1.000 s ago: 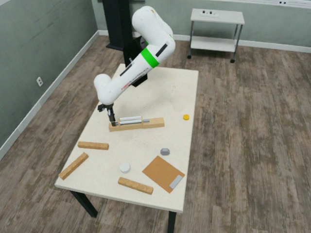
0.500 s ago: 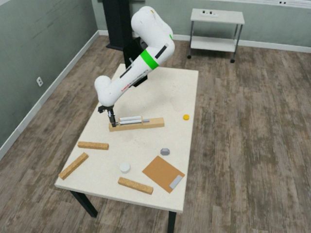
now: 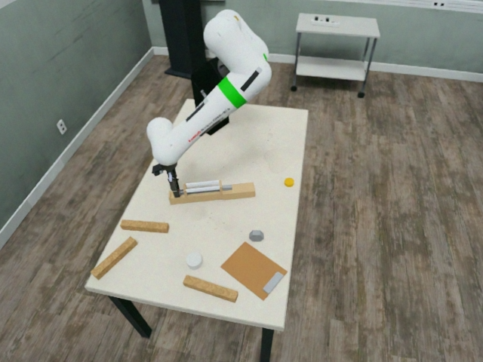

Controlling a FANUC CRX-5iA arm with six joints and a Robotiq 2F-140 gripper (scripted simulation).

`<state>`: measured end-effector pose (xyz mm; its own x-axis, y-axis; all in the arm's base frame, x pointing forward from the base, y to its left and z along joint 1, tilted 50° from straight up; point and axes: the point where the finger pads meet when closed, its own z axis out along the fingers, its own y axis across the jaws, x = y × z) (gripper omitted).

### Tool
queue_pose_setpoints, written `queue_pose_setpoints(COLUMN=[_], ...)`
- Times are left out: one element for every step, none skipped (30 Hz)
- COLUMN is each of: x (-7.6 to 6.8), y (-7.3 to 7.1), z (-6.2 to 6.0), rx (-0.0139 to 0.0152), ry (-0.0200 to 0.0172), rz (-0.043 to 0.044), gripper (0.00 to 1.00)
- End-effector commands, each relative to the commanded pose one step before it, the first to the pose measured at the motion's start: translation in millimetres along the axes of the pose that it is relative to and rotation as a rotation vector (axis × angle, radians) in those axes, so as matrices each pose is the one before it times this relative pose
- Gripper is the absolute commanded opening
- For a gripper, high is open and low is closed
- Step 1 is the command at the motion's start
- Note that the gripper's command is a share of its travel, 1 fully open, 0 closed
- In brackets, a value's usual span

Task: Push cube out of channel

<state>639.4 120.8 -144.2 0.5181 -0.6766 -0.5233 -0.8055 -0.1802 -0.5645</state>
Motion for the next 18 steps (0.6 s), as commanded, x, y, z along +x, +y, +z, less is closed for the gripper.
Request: queue_pose_setpoints(x=[0.63,0.00,0.00,0.00,0.00,0.00,0.00,0.00,0.00,0.00,0.00,0.00,0.00,0.00,0.00,0.00,0.00,0.00], y=[-0.41,0.00,0.00,0.00,0.00,0.00,0.00,0.00,0.00,0.00,0.00,0.00,0.00,0.00,0.00,0.00,0.00,0.00], z=[-0.81,0.00,0.00,0.00,0.00,0.00,0.00,0.00,0.00,0.00,0.00,0.00,0.00,0.00,0.00,0.00,0.00,0.00], rx=[0.00067,0.00000,0.00000,0.00000,0.00000,0.00000,0.00000,0.00000,0.00000,0.00000,0.00000,0.00000,0.00000,0.00000,0.00000,0.00000,0.00000,0.00000], ry=[0.00120,0.00000,0.00000,0.00000,0.00000,0.00000,0.00000,0.00000,0.00000,0.00000,0.00000,0.00000,0.00000,0.00000,0.00000,0.00000,0.00000,0.00000], rz=[-0.00027,0.00000,0.00000,0.00000,0.00000,0.00000,0.00000,0.00000,0.00000,0.00000,0.00000,0.00000,0.00000,0.00000,0.00000,0.00000,0.00000,0.00000], gripper=[0.33,0.33,0.33,0.33,0.33,0.33,0.33,0.33,0.33,0.33,0.33,0.33,0.33,0.33,0.10,0.10,0.10,0.10])
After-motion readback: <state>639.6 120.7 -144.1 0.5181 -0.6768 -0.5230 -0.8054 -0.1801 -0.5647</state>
